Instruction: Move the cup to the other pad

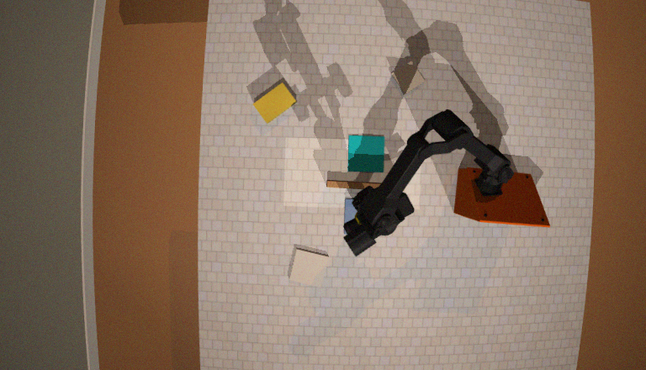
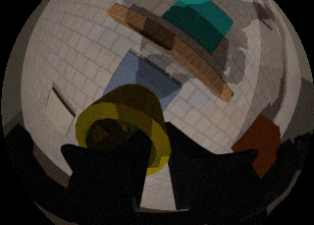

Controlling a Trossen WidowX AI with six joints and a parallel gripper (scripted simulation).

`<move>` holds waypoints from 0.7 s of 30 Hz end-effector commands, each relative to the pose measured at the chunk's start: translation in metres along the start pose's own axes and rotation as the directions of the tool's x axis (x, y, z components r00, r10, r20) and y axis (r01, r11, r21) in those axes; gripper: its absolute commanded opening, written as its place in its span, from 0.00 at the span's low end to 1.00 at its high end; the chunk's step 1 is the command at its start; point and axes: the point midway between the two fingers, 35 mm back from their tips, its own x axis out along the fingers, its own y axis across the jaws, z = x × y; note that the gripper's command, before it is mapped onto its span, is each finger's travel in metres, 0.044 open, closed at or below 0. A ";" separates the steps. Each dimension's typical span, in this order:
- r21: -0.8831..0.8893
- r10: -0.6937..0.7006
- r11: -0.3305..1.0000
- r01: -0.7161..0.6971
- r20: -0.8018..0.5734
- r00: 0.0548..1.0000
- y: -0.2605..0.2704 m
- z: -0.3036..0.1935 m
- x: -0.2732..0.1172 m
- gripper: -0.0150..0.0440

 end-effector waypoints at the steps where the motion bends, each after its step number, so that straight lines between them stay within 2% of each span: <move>1: 0.009 0.005 1.000 -0.005 -0.004 1.000 0.000 0.000 -0.011 0.25; 21: 0.000 0.003 1.000 -0.003 0.001 1.000 -0.002 0.002 -0.006 0.25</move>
